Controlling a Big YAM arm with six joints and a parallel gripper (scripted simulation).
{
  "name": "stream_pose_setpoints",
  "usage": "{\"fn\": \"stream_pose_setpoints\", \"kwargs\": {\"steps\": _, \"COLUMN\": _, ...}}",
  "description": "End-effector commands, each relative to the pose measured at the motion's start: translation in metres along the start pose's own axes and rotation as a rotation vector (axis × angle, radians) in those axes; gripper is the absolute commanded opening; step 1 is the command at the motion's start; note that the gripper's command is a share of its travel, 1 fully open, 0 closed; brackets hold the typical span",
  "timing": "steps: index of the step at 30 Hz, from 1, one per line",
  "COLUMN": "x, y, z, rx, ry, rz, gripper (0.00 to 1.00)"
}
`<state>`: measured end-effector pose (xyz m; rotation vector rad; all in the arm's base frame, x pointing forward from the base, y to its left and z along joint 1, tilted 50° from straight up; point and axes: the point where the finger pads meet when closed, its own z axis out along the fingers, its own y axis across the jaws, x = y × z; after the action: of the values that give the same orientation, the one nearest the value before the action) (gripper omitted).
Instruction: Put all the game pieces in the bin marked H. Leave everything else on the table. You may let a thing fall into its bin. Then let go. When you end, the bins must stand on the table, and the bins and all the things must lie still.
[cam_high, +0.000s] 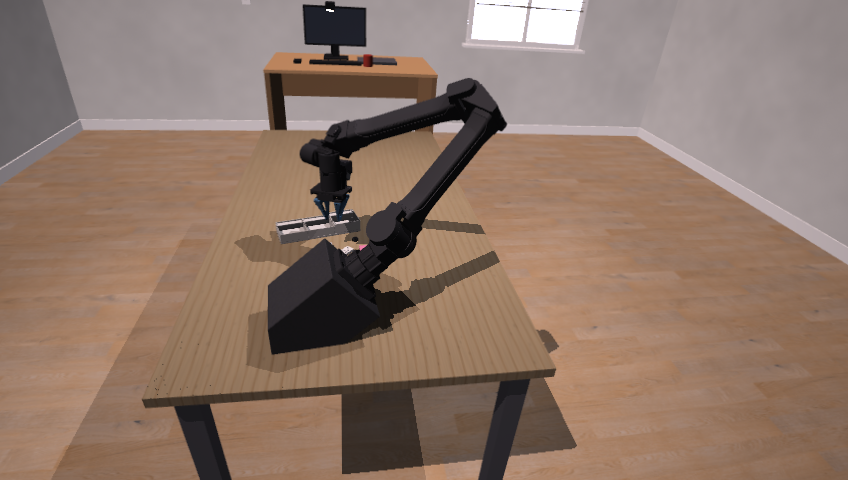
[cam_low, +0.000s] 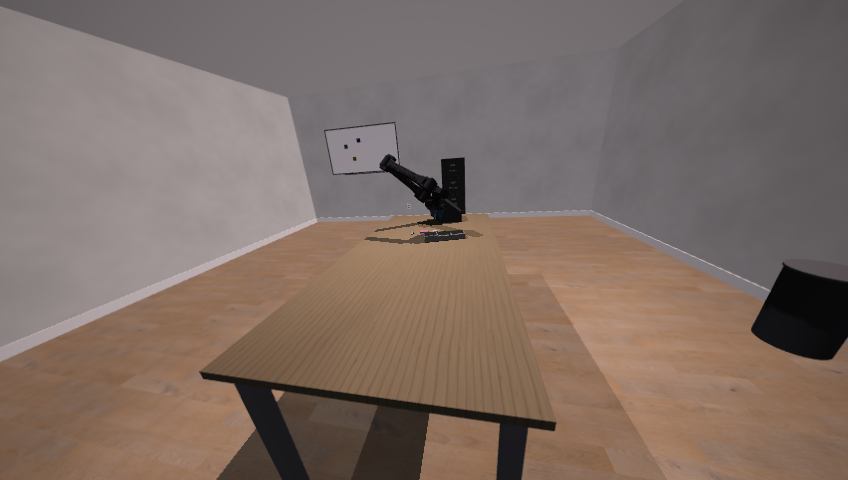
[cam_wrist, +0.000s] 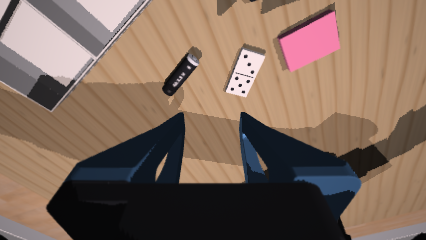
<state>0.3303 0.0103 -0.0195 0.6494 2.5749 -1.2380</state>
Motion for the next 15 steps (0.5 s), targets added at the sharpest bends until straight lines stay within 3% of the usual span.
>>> {"fn": "stream_pose_setpoints", "kwargs": {"steps": 1, "x": -0.002, "y": -0.017, "z": 0.009, "rx": -0.032, "ry": -0.020, "rz": 0.155, "gripper": 0.39}}
{"fn": "stream_pose_setpoints", "kwargs": {"steps": 6, "x": 0.003, "y": -0.044, "z": 0.029, "rx": -0.054, "ry": -0.036, "rz": 0.309, "gripper": 0.39}}
{"fn": "stream_pose_setpoints", "kwargs": {"steps": 9, "x": 0.006, "y": -0.035, "z": 0.020, "rx": -0.079, "ry": -0.059, "rz": 0.318, "gripper": 0.39}}
{"fn": "stream_pose_setpoints", "kwargs": {"steps": 10, "x": -0.005, "y": -0.023, "z": 0.017, "rx": -0.086, "ry": -0.062, "rz": 0.325, "gripper": 0.39}}
{"fn": "stream_pose_setpoints", "kwargs": {"steps": 14, "x": -0.004, "y": -0.021, "z": 0.017, "rx": -0.086, "ry": -0.061, "rz": 0.325, "gripper": 0.39}}
{"fn": "stream_pose_setpoints", "kwargs": {"steps": 15, "x": 0.003, "y": -0.032, "z": 0.030, "rx": -0.056, "ry": -0.035, "rz": 0.326, "gripper": 0.39}}
